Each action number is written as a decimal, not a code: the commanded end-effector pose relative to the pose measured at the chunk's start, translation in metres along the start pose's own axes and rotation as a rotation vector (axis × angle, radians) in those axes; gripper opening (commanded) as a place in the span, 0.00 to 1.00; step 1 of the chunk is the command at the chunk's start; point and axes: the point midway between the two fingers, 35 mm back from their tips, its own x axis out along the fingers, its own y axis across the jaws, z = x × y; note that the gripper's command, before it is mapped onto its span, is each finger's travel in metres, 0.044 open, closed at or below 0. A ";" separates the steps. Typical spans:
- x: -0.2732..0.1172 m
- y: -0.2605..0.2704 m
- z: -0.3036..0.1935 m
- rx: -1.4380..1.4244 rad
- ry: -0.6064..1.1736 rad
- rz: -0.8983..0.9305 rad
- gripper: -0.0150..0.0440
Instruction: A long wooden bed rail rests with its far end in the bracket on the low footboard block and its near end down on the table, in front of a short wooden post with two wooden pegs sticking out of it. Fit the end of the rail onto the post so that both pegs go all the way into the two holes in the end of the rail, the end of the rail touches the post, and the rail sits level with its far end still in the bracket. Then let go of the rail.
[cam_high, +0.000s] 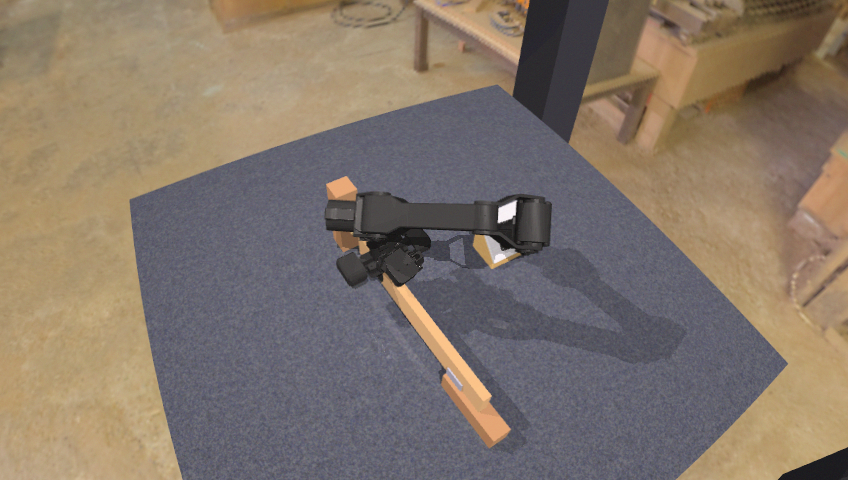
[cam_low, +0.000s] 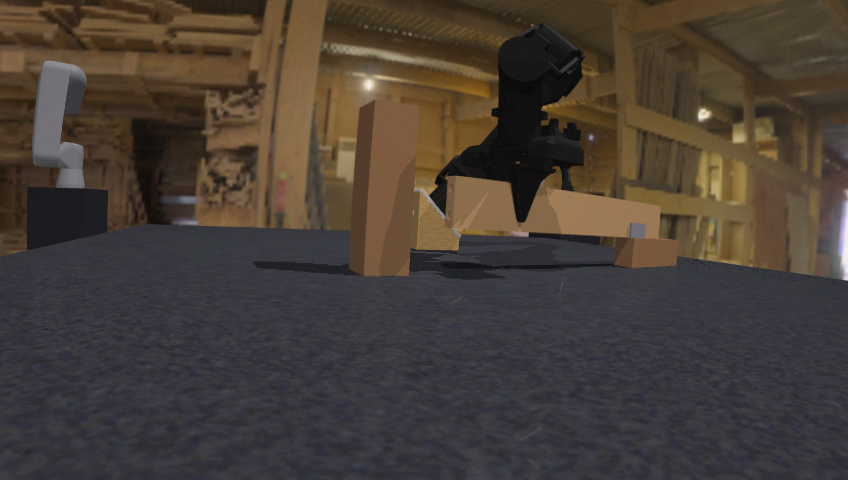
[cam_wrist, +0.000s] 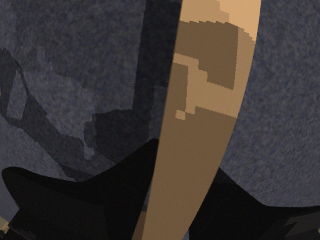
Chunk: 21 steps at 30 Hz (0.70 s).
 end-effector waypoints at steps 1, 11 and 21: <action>-0.002 -0.001 -0.003 -0.001 0.003 -0.005 0.25; -0.003 -0.001 -0.006 -0.001 0.003 -0.005 0.25; -0.002 -0.001 -0.009 -0.001 0.003 -0.005 0.25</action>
